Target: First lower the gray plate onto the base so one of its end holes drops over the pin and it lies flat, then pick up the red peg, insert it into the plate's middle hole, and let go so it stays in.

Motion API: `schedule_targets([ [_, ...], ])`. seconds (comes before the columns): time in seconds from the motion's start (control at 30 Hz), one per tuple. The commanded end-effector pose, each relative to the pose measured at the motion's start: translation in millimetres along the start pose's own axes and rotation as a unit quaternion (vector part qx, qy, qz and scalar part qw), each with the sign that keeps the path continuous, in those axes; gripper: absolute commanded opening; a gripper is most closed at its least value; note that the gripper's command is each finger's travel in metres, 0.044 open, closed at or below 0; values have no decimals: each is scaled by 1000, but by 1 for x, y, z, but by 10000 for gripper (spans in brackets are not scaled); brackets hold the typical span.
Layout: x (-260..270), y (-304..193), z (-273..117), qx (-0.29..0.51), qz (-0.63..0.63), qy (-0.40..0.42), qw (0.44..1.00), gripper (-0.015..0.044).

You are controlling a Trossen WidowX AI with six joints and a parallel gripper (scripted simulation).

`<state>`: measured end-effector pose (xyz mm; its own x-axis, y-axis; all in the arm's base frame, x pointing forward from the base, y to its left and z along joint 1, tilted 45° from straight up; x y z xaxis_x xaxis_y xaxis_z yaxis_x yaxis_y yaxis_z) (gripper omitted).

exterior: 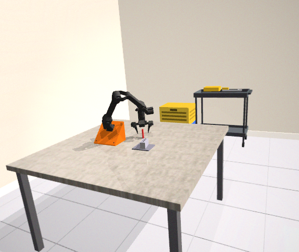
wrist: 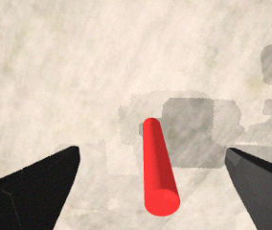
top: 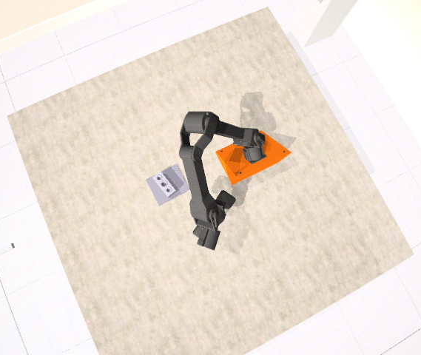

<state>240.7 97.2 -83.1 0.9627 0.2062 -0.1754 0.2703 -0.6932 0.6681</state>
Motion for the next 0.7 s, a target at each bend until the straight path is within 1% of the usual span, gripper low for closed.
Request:
schedule_targets([
  [0.0,-2,1,2,-2,-4,-1,1000,335],
  [0.37,-2,1,2,-2,-4,-1,1000,46],
  [0.6,-2,1,2,-2,-4,-1,1000,0],
  [0.67,-1,1,2,-2,-4,-1,1000,0],
])
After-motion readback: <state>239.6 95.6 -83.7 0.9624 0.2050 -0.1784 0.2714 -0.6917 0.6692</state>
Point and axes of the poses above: the point midway between the two fingers, 35 mm back from their tips, its own z axis out along the fingers, its own x axis across the jaws, y = z × x, the point moved 4 cm from there along -z, back along the fingers, and after that the axes turned 12 degrees about z, right-handed, at the moved point
